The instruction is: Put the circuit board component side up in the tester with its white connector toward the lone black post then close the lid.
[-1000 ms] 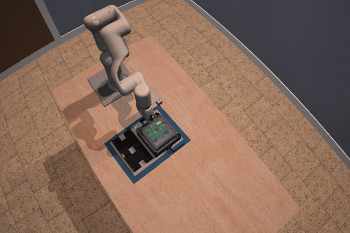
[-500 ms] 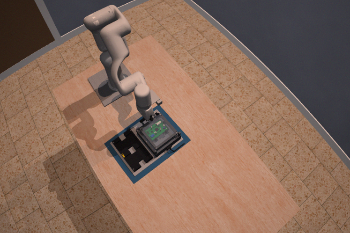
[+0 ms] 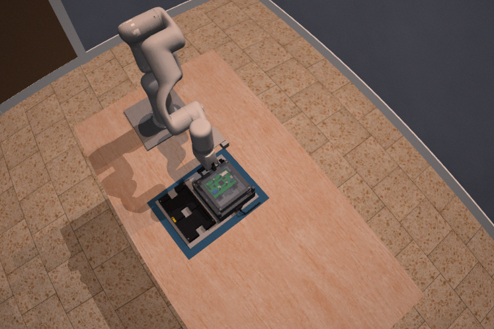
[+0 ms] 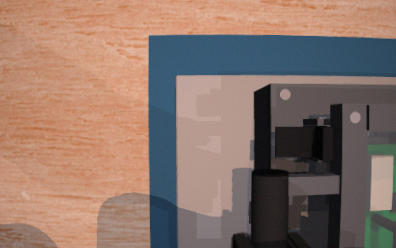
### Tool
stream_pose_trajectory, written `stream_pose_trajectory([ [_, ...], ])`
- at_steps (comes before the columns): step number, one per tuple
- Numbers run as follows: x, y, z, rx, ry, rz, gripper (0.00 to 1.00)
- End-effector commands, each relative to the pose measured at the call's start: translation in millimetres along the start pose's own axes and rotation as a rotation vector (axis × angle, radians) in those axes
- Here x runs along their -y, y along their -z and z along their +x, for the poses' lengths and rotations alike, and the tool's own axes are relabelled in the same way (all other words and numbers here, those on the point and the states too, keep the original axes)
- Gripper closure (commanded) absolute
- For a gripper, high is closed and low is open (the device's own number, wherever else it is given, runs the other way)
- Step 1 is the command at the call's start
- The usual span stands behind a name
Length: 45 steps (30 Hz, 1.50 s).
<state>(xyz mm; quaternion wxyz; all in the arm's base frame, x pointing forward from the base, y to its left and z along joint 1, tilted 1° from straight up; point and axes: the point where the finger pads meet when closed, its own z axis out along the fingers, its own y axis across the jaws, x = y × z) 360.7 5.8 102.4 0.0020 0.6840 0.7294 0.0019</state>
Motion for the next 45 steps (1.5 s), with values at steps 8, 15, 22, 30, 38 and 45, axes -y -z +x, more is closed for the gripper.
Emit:
stream_pose_trajectory([
  [8, -0.6, -1.4, 0.0, 0.000, 0.000, -0.002, 1.00],
  [15, -0.6, -2.2, 0.0, 0.000, 0.000, -0.002, 1.00],
  [22, -0.6, -3.4, 0.0, 0.000, 0.000, -0.002, 1.00],
  [30, -0.6, -4.4, 0.0, 0.000, 0.000, -0.002, 1.00],
  [38, -0.6, -5.4, 0.0, 0.000, 0.000, -0.002, 1.00],
  [45, -0.6, -6.4, 0.0, 0.000, 0.000, -0.002, 1.00],
])
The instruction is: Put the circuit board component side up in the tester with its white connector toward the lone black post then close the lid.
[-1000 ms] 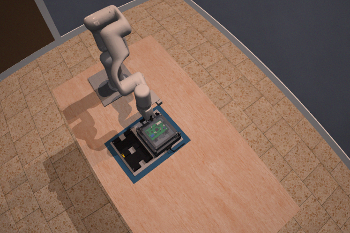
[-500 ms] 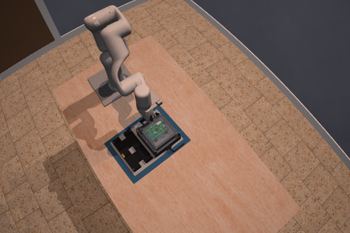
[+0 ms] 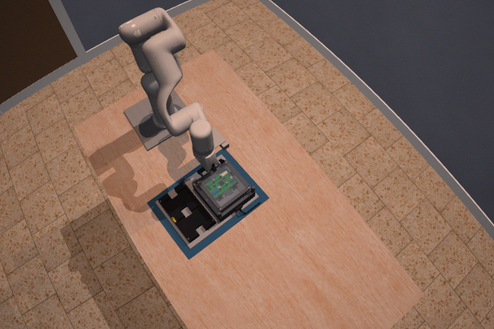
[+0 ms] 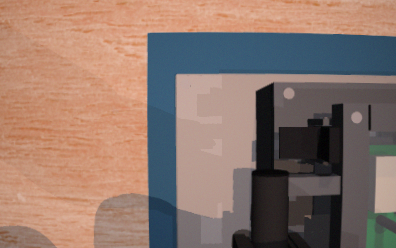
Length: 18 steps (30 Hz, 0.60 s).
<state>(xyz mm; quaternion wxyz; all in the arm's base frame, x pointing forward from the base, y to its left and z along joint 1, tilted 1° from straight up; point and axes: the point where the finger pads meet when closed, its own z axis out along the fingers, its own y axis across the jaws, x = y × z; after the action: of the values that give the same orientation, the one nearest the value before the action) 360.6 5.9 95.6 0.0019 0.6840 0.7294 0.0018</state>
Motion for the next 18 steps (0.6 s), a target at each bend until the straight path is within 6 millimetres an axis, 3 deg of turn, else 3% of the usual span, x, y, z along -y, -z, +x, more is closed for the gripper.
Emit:
stream_pose_trajectory([
  [1, -0.8, 0.4, 0.0, 0.000, 0.000, -0.002, 1.00],
  [14, -0.8, -1.6, 0.0, 0.000, 0.000, -0.002, 1.00],
  [15, -0.8, -1.6, 0.0, 0.000, 0.000, -0.002, 0.76],
  [18, -0.8, -1.6, 0.0, 0.000, 0.000, -0.002, 0.76],
])
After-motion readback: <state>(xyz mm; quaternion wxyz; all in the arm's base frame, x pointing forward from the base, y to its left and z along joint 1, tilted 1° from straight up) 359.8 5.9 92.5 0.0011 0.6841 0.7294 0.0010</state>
